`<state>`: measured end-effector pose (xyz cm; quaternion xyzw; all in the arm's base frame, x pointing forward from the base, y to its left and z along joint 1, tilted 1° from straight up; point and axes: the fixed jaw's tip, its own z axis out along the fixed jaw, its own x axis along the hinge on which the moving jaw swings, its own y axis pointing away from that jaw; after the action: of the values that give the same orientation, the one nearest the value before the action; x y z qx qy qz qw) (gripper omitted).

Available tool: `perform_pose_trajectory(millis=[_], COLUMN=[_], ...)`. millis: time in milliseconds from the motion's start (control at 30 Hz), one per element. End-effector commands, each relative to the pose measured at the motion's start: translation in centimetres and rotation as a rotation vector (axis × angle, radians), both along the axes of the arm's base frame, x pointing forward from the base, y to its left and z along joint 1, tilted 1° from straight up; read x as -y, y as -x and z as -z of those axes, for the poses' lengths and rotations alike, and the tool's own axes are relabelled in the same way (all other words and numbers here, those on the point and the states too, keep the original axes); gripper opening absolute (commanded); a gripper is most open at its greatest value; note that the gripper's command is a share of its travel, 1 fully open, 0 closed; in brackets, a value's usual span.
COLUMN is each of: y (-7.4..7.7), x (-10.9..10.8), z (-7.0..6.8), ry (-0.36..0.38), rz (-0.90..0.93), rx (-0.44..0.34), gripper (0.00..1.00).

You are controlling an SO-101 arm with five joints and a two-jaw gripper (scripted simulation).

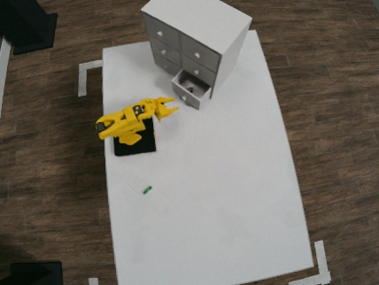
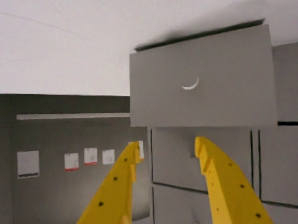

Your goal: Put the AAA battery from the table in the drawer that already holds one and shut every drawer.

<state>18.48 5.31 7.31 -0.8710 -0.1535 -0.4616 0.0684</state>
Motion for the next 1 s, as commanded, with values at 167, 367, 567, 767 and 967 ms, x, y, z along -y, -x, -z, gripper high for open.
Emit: perform_pose_trajectory(millis=[167,367,567,767,967], y=[-0.6,-0.3,-0.2,-0.9,-1.5], x=[-0.9,-1.2,-1.3,-1.6,-1.8], z=[0.5,0.8,0.9,1.5,2.3], ry=[0.004,0.007,0.008,0.005,0.002], rz=[-0.036,-0.057,-0.065,-0.065,-0.065], rx=[0.008,-0.002,-0.006,0.003,0.012], gripper=[0.21,0.21,0.21,0.21,0.21])
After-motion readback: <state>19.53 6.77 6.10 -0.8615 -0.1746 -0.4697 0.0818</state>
